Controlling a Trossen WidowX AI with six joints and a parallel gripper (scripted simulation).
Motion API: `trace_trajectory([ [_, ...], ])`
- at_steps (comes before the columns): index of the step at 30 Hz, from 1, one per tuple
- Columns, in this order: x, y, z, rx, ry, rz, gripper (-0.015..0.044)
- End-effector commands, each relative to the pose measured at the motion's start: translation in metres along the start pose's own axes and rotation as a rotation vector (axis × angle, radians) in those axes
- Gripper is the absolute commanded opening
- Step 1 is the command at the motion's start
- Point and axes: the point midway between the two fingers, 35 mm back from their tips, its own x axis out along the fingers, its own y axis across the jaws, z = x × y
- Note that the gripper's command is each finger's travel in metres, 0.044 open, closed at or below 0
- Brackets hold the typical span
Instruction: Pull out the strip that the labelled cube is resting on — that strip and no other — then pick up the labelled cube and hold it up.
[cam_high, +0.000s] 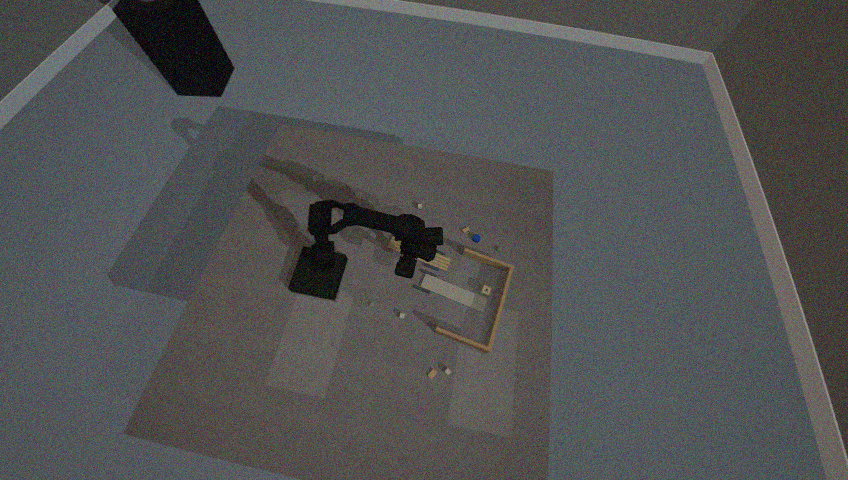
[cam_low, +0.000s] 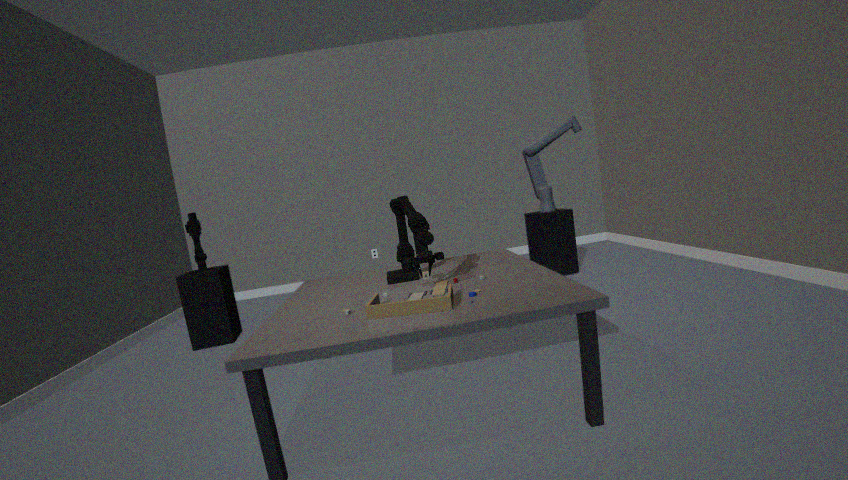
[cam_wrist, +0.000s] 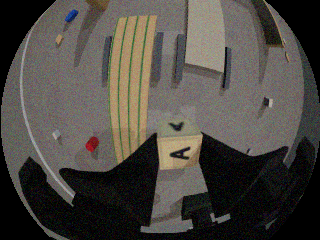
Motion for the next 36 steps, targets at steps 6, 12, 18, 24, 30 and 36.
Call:
trace_trajectory([
  [6,-0.012,-0.003,-0.012,0.004,0.004,0.002,0.0000],
  [12,-0.033,-0.003,-0.012,0.004,0.004,0.002,0.0000],
  [18,-0.033,-0.003,-0.012,0.004,0.004,0.002,0.0000],
  [24,-0.033,-0.003,-0.012,0.004,0.004,0.002,0.0000],
  [30,-0.033,-0.003,-0.012,0.004,0.004,0.002,0.0000],
  [36,-0.033,-0.003,-0.012,0.004,0.004,0.002,0.0000],
])
